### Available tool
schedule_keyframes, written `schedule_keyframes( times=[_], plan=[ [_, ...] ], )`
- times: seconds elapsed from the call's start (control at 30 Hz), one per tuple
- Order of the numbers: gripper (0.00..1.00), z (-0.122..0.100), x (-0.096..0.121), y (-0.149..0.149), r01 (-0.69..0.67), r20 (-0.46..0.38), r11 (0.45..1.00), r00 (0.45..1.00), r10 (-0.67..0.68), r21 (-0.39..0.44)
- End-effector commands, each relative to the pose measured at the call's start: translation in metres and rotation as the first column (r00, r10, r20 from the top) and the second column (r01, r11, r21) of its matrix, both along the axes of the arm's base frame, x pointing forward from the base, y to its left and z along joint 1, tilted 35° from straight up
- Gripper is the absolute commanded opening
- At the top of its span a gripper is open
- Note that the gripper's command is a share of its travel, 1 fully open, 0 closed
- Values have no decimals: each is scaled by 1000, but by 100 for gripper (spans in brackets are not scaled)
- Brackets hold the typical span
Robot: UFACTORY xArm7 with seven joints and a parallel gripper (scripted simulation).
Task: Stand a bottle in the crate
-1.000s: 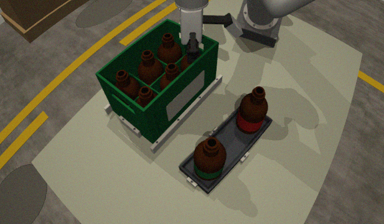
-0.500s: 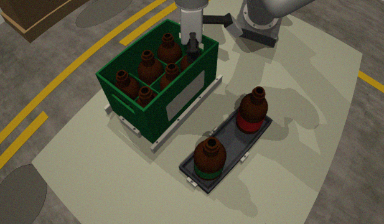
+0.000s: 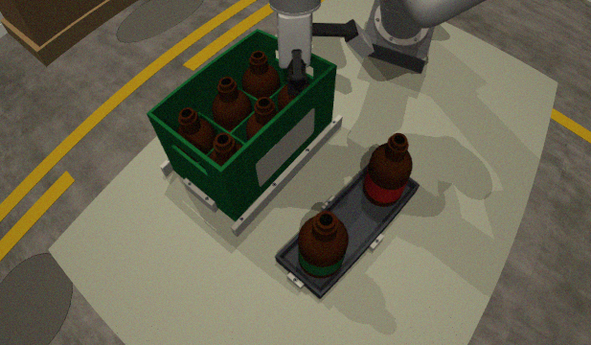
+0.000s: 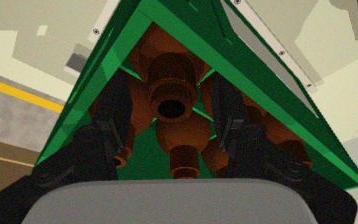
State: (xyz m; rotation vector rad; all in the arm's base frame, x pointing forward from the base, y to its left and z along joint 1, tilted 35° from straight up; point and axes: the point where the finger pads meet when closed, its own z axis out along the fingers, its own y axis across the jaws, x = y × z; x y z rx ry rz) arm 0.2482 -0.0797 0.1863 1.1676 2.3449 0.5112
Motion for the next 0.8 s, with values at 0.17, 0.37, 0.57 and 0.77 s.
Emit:
schedule_keyframes(
  times=[0.17,0.37,0.57,0.77],
  plan=[
    [65,7,-3,-1,1,3,1000,1000,0,-1],
    [65,14,-9,-2,1,3,1000,1000,0,-1],
    [65,25,-16,-4,1,3,1000,1000,-1,-1],
    [65,33,-22,-5,1,3,1000,1000,-1,-1]
  ],
)
